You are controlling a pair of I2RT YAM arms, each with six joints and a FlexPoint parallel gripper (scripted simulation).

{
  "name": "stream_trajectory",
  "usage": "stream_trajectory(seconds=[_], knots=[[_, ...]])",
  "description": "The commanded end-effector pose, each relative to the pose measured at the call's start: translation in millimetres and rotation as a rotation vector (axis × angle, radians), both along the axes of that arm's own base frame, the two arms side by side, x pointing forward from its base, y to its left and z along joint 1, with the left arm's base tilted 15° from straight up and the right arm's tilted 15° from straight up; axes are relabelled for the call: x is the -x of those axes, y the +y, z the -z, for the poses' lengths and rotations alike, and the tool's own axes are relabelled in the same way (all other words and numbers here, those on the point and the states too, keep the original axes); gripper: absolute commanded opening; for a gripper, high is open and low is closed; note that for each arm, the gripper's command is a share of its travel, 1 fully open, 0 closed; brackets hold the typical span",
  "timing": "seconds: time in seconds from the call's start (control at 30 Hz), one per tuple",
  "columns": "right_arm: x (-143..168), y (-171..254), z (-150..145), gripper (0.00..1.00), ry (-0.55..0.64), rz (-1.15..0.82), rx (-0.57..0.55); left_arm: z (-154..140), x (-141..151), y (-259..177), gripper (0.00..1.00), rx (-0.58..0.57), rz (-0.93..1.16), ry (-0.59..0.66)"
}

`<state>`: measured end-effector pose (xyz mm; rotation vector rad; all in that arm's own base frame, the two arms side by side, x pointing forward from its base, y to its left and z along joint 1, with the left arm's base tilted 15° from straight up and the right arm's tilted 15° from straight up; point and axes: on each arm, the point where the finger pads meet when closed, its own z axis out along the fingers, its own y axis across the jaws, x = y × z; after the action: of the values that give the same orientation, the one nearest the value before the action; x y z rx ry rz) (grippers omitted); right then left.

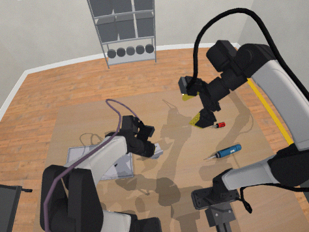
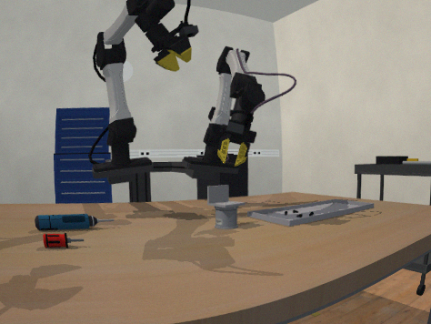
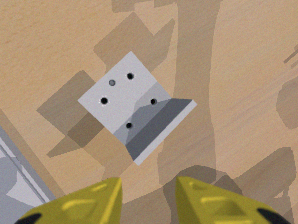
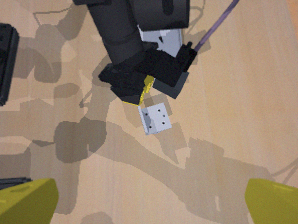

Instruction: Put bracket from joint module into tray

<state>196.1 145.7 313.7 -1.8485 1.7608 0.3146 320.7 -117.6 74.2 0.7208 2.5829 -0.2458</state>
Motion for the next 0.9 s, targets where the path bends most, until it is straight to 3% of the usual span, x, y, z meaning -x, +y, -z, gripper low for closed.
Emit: stream_trajectory(seconds=[0.0,0.37,0.43,0.87], knots=[[3.0,3.2,-8.1,1.0,-0.018,-0.02,-0.012,-4.0,-9.8,-9.2,0.3,0.121,-0.227,0.048],[3.0,3.2,-8.1,1.0,-0.018,-0.02,-0.012,3.7,-10.4,-14.0,0.3,0.317,-0.662,0.215],[3.0,3.2,-8.1,1.0,-0.018,-0.02,-0.012,3.7,-10.4,-14.0,0.3,0.317,-0.662,0.215],[3.0,3.2,-8.1,1.0,-0.018,-0.02,-0.012,14.9,-10.7,-20.3,0.3,0.555,-1.237,0.443]])
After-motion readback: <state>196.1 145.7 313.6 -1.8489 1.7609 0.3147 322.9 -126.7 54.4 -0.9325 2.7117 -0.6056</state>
